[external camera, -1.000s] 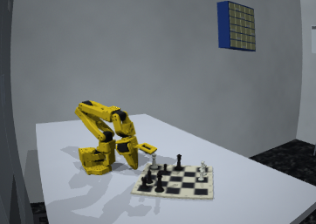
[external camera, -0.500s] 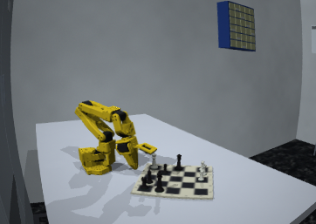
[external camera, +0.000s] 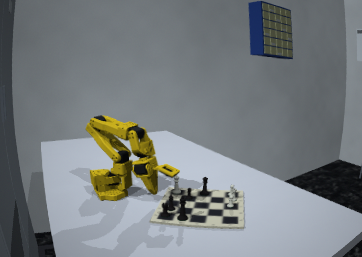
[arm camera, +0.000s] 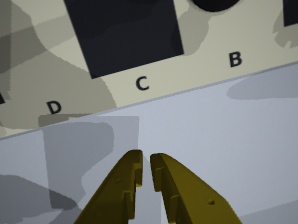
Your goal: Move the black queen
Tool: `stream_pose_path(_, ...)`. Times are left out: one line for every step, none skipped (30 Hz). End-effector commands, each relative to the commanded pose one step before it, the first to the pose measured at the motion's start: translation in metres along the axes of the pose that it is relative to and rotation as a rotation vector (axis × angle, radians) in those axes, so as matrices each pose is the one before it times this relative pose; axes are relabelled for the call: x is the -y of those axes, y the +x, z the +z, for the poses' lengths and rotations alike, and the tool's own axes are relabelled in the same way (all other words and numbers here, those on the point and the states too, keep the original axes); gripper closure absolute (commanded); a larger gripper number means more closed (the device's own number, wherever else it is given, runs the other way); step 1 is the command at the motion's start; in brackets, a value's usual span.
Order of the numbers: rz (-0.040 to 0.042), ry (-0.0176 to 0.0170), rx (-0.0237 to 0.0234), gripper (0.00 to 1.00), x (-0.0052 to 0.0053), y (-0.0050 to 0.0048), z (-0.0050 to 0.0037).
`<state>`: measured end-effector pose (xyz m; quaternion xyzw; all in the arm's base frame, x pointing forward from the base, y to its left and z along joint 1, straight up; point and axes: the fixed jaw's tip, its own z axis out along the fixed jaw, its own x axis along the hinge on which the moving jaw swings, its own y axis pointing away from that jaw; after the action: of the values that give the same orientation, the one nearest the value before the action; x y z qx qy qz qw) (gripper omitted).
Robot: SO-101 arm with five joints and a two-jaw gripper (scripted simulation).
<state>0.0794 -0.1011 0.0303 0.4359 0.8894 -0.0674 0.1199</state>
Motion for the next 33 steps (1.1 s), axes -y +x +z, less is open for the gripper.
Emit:
stream_pose_path(0.00361,0.00184,0.00062,1.00,0.00128,-0.001029,-0.003775)
stream_pose_path(0.00000,0.00000,0.00001,1.00,0.00004,-0.000606,-0.002396)
stream_pose_path(0.00000,0.00000,0.00001,1.00,0.00004,-0.000643,-0.002833)
stream_pose_path(0.00000,0.00000,0.00002,1.00,0.00006,-0.000936,-0.003142)
stream_pose_path(0.00000,0.00000,0.00002,1.00,0.00006,-0.000968,-0.003493)
stream_pose_path(0.00000,0.00000,-0.00001,1.00,0.00006,-0.000929,-0.003801)
stream_pose_path(0.00000,0.00000,0.00001,1.00,0.00007,-0.001113,-0.003984)
stream_pose_path(0.00000,0.00000,-0.00001,1.00,0.00007,-0.001128,-0.004130)
stream_pose_path(0.00000,0.00000,-0.00002,1.00,0.00006,-0.001024,-0.004227)
stream_pose_path(0.00000,0.00000,-0.00002,1.00,0.00007,-0.001221,-0.004193)
stream_pose_path(0.00000,0.00000,-0.00002,1.00,0.00006,-0.001092,-0.004129)
stream_pose_path(0.00000,0.00000,-0.00004,1.00,0.00006,-0.001022,-0.003985)
stream_pose_path(0.00000,0.00000,-0.00002,1.00,0.00006,-0.001068,-0.003763)
stream_pose_path(0.00000,0.00000,-0.00004,1.00,0.00005,-0.000915,-0.003482)
stream_pose_path(0.00000,0.00000,-0.00003,1.00,0.00005,-0.000785,-0.003149)
stream_pose_path(0.00000,0.00000,0.00000,1.00,0.00000,0.000000,0.000000)
stream_pose_path(0.00000,0.00000,0.00000,1.00,0.00000,0.000000,0.000000)
stream_pose_path(0.00000,0.00000,-0.00003,1.00,0.00005,-0.000802,-0.002782)
stream_pose_path(0.00000,0.00000,-0.00002,1.00,0.00004,-0.000653,-0.002368)
stream_pose_path(0.00000,0.00000,-0.00003,1.00,0.00003,-0.000512,-0.001936)
stream_pose_path(0.00000,0.00000,-0.00001,1.00,0.00002,-0.000386,-0.001505)
stream_pose_path(0.00000,0.00000,-0.00002,1.00,0.00002,-0.000271,-0.001090)
stream_pose_path(0.00000,0.00000,0.00000,1.00,0.00001,-0.000175,-0.000714)
stream_pose_path(0.00000,0.00000,-0.00001,1.00,0.00001,-0.000095,-0.000393)
stream_pose_path(0.00000,0.00000,0.00000,1.00,0.00000,-0.000038,-0.000156)
stream_pose_path(0.00000,0.00000,-0.00001,1.00,0.00000,-0.000005,-0.000023)
stream_pose_path(-0.00047,-0.00013,0.00033,1.00,-0.00006,-0.000143,-0.000004)
stream_pose_path(-0.00298,-0.00087,0.00207,1.00,-0.00041,-0.000909,-0.000020)
stream_pose_path(-0.00725,-0.00215,0.00508,1.00,-0.00102,-0.002220,-0.000038)
stream_pose_path(-0.01255,-0.00383,0.00880,0.99,-0.00182,-0.003856,-0.000014)
stream_pose_path(-0.01820,-0.00584,0.01283,0.99,-0.00279,-0.005631,0.000100)
stream_pose_path(-0.02366,-0.00808,0.01674,0.98,-0.00387,-0.007370,0.000357)
stream_pose_path(0.00000,0.00000,0.00000,0.98,0.00000,0.000000,0.000000)
